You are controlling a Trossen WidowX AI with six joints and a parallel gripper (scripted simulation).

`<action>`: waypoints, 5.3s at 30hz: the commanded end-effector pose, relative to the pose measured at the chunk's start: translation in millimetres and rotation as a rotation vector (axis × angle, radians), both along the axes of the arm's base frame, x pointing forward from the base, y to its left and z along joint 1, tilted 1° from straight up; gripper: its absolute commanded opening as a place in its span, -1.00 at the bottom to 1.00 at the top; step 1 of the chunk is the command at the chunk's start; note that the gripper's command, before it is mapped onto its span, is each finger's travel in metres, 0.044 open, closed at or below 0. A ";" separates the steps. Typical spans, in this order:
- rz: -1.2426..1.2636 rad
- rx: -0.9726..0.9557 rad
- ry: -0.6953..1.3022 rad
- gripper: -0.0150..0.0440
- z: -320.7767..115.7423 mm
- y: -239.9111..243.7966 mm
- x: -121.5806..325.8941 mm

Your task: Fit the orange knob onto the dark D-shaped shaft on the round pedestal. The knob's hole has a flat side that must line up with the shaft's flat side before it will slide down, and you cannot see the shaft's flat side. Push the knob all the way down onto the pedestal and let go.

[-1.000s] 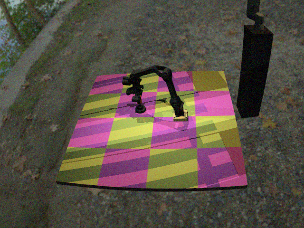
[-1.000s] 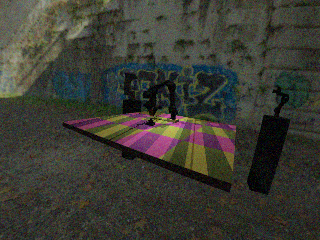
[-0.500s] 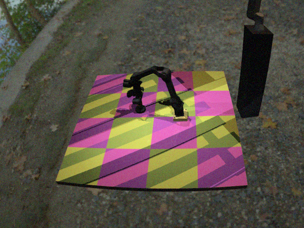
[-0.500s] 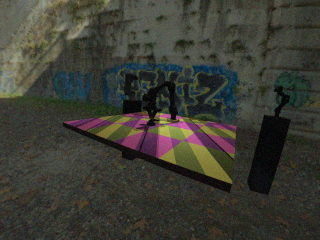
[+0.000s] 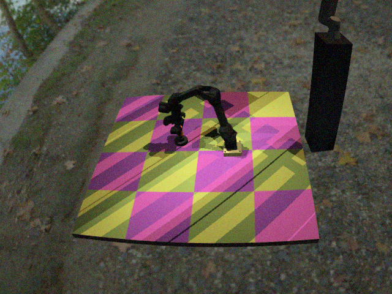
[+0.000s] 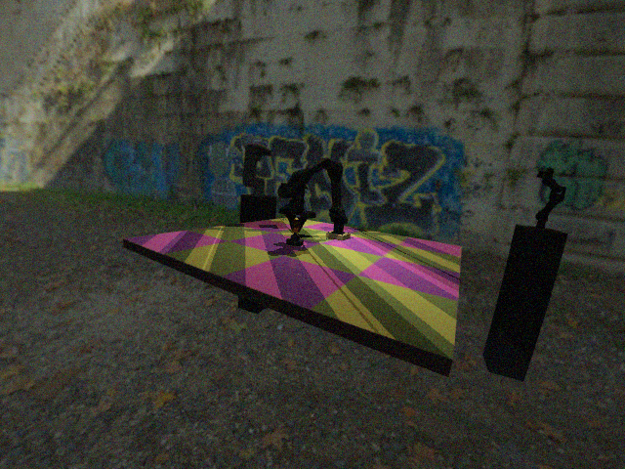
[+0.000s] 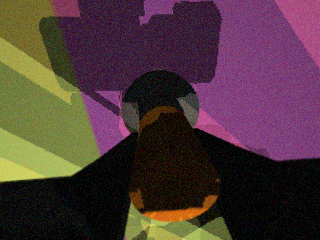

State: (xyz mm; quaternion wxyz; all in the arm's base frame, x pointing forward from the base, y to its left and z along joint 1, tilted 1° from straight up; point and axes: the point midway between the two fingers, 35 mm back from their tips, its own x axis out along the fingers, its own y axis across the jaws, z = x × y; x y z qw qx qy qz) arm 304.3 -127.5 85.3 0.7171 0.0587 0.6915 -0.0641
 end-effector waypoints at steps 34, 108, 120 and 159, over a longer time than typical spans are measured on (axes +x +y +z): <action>0.208 -0.006 -0.001 -0.49 -0.6 -1.3 2.4; 0.616 -0.021 0.004 -0.49 4.2 0.8 -3.1; 0.627 -0.022 0.004 -0.49 -0.4 0.0 -0.8; 0.836 -0.029 0.006 -0.49 -0.4 0.4 -2.5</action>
